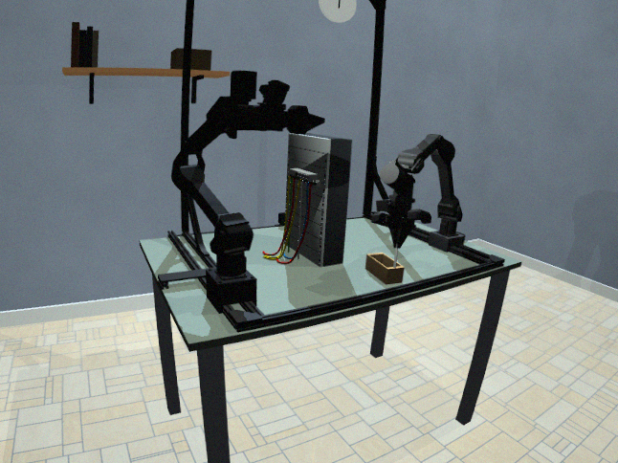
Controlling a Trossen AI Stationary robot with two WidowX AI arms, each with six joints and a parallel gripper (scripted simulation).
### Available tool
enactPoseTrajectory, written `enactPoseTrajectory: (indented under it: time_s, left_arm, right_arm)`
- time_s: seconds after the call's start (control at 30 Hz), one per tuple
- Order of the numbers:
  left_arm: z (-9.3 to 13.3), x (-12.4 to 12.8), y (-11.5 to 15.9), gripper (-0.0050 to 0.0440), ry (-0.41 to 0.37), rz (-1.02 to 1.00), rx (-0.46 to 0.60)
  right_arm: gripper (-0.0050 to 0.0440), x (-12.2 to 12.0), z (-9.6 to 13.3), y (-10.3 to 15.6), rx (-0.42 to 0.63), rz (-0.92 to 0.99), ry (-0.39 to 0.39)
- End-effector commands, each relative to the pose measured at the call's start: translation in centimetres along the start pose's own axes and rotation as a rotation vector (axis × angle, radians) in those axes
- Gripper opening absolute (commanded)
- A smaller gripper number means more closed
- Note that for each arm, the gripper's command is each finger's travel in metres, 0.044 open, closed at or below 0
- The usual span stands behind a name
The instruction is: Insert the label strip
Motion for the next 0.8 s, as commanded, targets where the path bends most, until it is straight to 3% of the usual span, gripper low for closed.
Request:
enactPoseTrajectory:
  time_s: [0.0, 0.77]
  left_arm:
    - [0.29, -0.01, -0.45, -0.005, -0.021, 0.016, -0.027]
    - [-0.14, -0.14, -1.33, -0.005, -0.081, 0.074, -0.093]
  right_arm:
    - [0.044, 0.02, 0.02, -0.17, -0.002, 0.008, 0.0]
    - [0.044, 0.02, 0.02, -0.17, -0.002, 0.008, 0.0]
Point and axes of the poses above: on each arm, the point midway between the two fingers, 35 mm back from their tips, its own z axis back along the fingers, its own x axis across the jaws, y = z × x, the point moved 5 cm from there along z, back along the fingers, and after that the axes turned 10 degrees about z, right-handed, at the moved point
